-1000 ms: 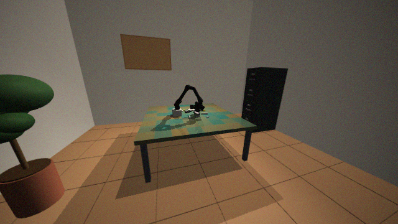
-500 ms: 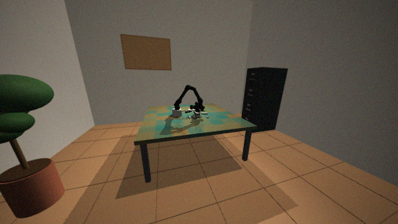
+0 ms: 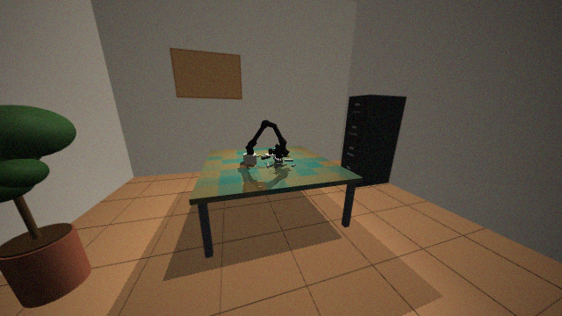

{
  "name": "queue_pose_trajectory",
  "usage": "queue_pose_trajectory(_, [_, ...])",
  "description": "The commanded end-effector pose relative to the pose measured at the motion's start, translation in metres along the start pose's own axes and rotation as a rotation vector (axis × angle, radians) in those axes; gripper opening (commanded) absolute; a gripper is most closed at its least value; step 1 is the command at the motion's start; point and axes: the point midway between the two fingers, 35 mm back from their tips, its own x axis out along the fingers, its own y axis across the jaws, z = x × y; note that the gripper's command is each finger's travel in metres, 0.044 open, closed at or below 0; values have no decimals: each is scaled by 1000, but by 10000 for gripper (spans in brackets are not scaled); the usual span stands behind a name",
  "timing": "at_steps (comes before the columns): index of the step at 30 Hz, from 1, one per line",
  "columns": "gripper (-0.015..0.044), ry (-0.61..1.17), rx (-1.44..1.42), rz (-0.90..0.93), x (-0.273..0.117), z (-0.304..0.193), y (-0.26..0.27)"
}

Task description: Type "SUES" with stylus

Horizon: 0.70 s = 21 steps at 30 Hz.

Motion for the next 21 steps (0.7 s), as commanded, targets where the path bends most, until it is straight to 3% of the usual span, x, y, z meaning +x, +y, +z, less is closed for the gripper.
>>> queue_pose_trajectory(1, [81, 1, 3, -6, 2, 3, -2])
queue_pose_trajectory(21, [81, 1, 3, -6, 3, 5, -2])
